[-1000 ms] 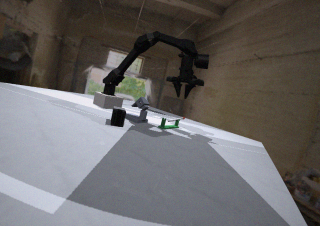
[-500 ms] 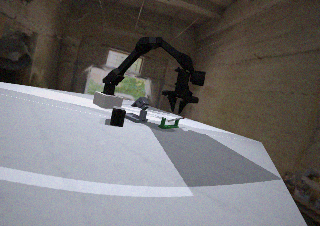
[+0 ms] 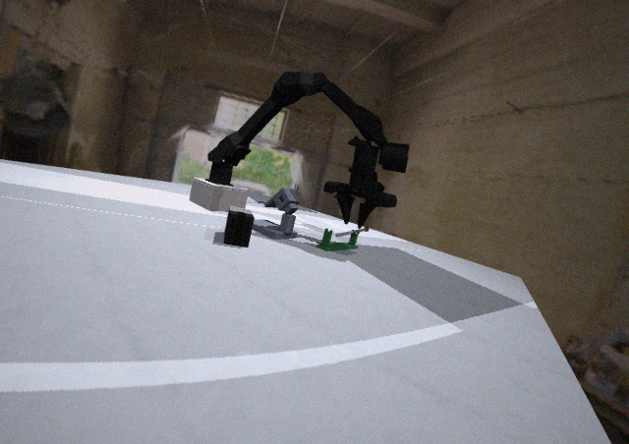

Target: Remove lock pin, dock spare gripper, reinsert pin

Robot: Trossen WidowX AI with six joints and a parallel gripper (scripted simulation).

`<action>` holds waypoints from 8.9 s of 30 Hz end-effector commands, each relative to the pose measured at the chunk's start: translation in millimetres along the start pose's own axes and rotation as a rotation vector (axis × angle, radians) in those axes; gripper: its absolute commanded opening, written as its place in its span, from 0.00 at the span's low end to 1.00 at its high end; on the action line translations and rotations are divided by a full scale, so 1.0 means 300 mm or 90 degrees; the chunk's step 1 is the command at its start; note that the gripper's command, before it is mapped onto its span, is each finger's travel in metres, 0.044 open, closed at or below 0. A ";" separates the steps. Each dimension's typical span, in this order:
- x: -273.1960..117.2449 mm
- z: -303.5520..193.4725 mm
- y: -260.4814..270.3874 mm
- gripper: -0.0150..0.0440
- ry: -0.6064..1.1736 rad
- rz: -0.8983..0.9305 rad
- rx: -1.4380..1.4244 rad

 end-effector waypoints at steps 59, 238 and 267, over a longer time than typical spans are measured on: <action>0.039 -0.004 0.015 0.25 0.002 0.015 0.001; -0.404 -0.723 0.324 1.00 0.074 -0.051 1.094; -0.184 -0.834 0.454 1.00 0.082 -0.080 1.341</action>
Point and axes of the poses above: the point midway between the two fingers, 35 mm back from their tips, its own x axis out along the fingers, its own y axis across the jaws, z = x × y, the point moved 7 cm from there along -x, back along the fingers, and after that the axes turned 13 degrees about -x, right-handed, at the moved point
